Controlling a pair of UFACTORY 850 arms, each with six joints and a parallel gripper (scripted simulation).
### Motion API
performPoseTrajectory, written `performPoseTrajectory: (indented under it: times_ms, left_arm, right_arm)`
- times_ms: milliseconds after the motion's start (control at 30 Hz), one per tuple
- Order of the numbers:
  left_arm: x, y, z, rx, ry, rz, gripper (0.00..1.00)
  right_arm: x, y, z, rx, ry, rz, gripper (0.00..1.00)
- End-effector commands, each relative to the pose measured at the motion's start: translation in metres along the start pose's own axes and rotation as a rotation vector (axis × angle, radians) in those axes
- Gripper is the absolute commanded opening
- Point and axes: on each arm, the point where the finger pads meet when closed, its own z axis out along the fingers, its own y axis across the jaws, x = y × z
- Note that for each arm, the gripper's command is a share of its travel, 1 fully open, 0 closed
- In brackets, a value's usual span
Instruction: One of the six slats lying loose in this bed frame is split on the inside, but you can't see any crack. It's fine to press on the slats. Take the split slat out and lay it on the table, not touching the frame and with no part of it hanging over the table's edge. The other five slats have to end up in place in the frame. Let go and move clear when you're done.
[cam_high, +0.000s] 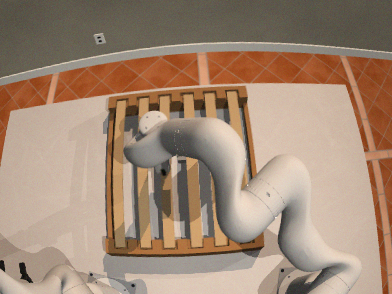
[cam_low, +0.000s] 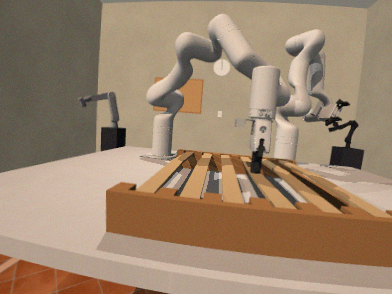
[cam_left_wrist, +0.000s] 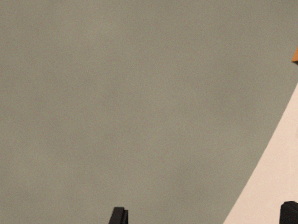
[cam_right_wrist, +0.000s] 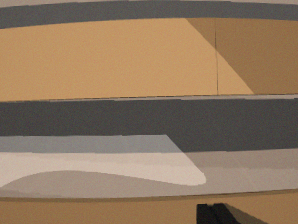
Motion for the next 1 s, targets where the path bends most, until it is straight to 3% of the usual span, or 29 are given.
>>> performPoseTrajectory:
  times_ms: [0,967]
  left_arm:
    - [-0.0001,-0.0004,-0.0001,0.000,0.000,0.001,1.00]
    - [-0.0001,-0.0004,-0.0001,0.000,0.000,0.001,1.00]
  right_arm:
    - [-0.0010,-0.0005,-0.0013,0.002,-0.002,0.000,0.00]
    - [-0.0001,-0.0004,0.0027,0.002,-0.002,0.000,0.00]
